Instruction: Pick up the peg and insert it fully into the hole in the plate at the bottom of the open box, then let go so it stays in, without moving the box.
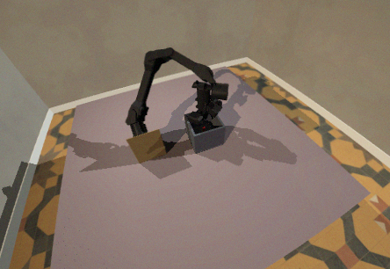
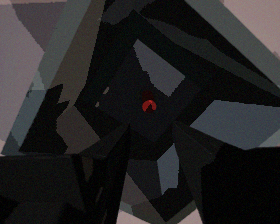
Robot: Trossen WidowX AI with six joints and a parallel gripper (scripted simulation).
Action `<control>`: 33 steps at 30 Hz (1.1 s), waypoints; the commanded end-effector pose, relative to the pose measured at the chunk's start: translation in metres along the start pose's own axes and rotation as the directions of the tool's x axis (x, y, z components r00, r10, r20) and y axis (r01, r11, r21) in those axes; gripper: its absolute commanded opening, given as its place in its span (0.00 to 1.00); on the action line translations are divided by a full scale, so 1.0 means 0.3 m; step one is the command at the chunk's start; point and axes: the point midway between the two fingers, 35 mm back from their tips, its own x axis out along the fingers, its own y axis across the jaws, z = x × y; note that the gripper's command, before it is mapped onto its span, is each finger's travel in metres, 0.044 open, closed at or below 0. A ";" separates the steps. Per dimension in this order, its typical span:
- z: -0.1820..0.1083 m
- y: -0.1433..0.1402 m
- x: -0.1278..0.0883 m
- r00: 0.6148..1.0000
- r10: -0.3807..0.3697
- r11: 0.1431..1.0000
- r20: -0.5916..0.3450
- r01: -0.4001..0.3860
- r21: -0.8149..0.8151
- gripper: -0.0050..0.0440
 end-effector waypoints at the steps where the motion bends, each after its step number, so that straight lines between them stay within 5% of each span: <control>1: -0.001 0.004 -0.044 1.000 0.001 1.000 0.012 -0.001 -0.009 0.51; 8: 0.000 0.000 -0.057 1.000 0.001 1.000 0.012 -0.001 -0.009 0.85; 10: 0.000 0.000 -0.057 1.000 0.001 1.000 0.012 -0.001 -0.009 0.85; 13: 0.000 0.000 -0.057 1.000 0.001 1.000 0.012 -0.001 -0.009 1.00; 33: 0.000 0.000 -0.057 1.000 0.001 1.000 0.012 -0.001 -0.009 1.00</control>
